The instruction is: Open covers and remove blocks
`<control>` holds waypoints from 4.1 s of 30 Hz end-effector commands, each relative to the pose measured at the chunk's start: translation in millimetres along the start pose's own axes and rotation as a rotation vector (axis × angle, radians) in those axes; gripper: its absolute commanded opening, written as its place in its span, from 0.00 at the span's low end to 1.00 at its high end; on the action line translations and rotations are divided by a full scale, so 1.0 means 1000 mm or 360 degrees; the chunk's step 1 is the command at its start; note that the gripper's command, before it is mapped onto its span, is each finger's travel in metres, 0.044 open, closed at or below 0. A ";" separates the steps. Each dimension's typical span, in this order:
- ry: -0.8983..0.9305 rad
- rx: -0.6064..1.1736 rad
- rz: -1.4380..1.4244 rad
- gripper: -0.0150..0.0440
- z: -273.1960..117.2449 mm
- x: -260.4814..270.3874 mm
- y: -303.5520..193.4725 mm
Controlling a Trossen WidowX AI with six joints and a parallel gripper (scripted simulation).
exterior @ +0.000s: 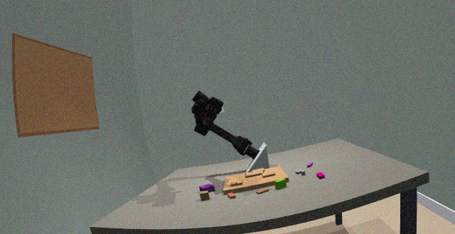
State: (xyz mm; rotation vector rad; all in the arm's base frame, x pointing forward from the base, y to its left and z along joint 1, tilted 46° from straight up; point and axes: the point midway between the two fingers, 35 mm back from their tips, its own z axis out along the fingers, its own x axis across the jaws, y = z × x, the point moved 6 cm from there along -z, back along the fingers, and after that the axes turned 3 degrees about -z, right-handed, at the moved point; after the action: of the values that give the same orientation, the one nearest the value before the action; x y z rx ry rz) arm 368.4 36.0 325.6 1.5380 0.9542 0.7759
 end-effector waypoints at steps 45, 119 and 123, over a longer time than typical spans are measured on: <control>-0.0176 0.1222 -0.0804 0.25 0.007 0.028 -0.211; -0.0519 0.1847 -0.1397 0.25 -0.021 -0.016 -0.311; -0.0519 0.1847 -0.1397 0.25 -0.019 -0.019 -0.313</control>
State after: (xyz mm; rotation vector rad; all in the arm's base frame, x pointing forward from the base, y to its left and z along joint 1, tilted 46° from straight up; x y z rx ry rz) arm 293.1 51.9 24.0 1.7904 1.7583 -0.7772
